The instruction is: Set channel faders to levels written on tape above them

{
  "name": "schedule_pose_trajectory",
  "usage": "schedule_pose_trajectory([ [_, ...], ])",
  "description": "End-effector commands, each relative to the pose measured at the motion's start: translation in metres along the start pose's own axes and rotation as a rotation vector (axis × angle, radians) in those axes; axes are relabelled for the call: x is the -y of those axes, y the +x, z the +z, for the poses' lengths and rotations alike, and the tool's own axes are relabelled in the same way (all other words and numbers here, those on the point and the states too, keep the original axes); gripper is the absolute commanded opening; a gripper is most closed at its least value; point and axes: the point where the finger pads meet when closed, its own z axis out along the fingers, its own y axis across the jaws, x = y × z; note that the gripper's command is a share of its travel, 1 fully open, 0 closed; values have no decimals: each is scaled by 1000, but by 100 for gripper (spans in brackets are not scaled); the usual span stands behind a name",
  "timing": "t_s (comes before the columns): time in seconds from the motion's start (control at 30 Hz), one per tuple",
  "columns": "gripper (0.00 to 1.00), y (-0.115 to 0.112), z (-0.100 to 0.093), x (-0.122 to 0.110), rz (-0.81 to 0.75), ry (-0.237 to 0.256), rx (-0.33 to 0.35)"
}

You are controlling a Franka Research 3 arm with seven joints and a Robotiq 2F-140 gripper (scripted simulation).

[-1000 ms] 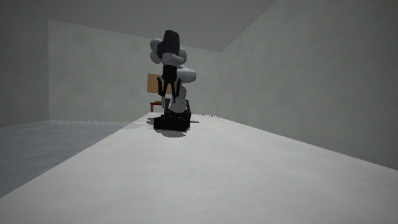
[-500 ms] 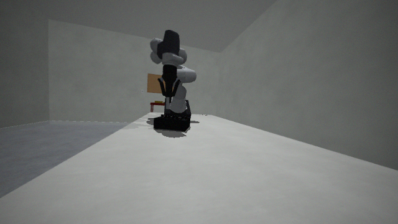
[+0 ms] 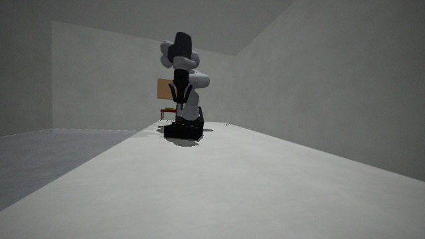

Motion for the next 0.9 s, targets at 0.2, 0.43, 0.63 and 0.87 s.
schedule_pose_trajectory([
  [0.2,0,0,3,0,5,-2,0],
  [0.43,0,0,6,0,5,-1,0],
  [0.63,0,0,9,0,5,-1,0],
  [0.87,0,0,14,0,5,-1,0],
])
